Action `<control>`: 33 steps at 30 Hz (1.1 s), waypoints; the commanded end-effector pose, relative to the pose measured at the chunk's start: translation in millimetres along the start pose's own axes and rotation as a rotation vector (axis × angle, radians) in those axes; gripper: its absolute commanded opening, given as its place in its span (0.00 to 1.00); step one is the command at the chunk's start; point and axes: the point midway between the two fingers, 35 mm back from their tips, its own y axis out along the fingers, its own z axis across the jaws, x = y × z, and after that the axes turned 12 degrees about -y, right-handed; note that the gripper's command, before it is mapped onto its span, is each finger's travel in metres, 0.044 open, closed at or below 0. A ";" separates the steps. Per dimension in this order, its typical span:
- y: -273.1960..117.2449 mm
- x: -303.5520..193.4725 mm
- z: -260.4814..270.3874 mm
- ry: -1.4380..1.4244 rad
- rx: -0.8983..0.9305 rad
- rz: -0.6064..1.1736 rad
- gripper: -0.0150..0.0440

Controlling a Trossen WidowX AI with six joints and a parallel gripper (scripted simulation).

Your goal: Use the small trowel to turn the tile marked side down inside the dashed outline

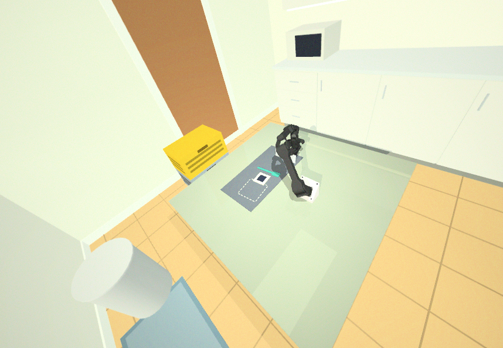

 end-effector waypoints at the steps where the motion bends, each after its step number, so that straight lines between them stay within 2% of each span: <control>1: 1.6 2.8 6.6 0.003 0.007 -0.001 0.42; 33: 1.9 10.3 41.5 0.003 0.009 -0.001 0.42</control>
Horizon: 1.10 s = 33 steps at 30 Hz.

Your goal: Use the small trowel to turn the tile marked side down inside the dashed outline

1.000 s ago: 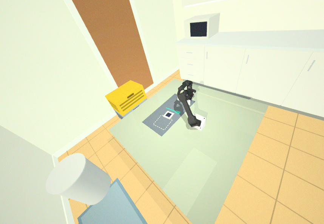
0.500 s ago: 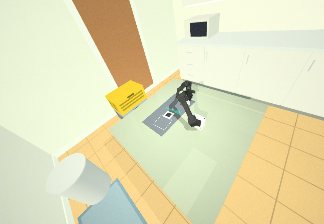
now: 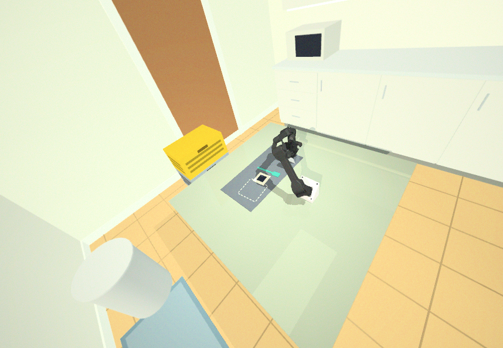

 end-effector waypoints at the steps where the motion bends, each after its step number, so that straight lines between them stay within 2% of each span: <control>1: -0.2 2.4 6.5 0.002 0.001 -0.001 0.42; 24: 0.6 5.7 28.4 0.002 0.005 0.001 0.42; 28: 0.5 6.1 28.8 0.001 0.004 0.001 0.25; 33: 0.5 6.1 28.8 0.001 0.004 0.001 0.25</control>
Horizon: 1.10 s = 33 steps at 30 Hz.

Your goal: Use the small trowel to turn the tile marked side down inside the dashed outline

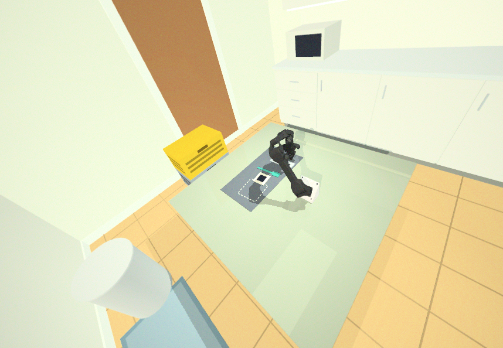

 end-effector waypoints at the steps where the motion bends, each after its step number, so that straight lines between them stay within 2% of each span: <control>1: 0.1 0.0 0.0 0.000 0.000 0.000 0.25; 8: 0.0 0.0 0.0 0.000 0.000 0.000 0.25; 12: -1.5 -0.1 -4.5 0.000 -0.001 0.000 0.42; 33: -18.4 -9.8 -65.4 0.000 -0.007 -0.001 0.42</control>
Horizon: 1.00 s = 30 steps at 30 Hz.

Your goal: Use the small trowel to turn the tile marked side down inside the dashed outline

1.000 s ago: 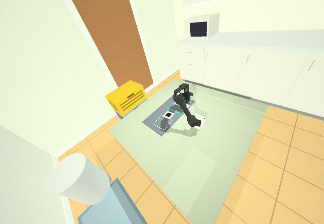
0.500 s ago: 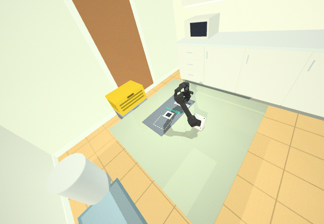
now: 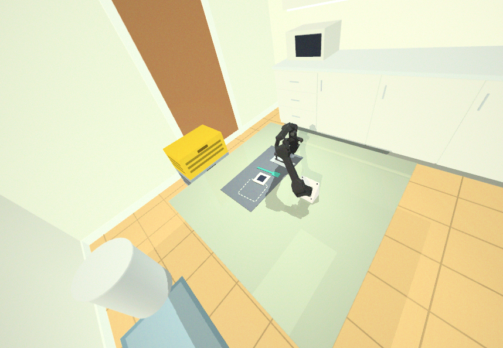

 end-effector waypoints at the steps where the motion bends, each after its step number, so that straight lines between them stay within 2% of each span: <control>1: 2.3 -5.7 -10.2 0.001 0.011 0.007 0.42; 7: -0.3 -10.7 -23.8 0.001 0.010 0.007 0.42; 30: -3.8 -8.7 -22.3 0.004 0.001 -0.001 0.42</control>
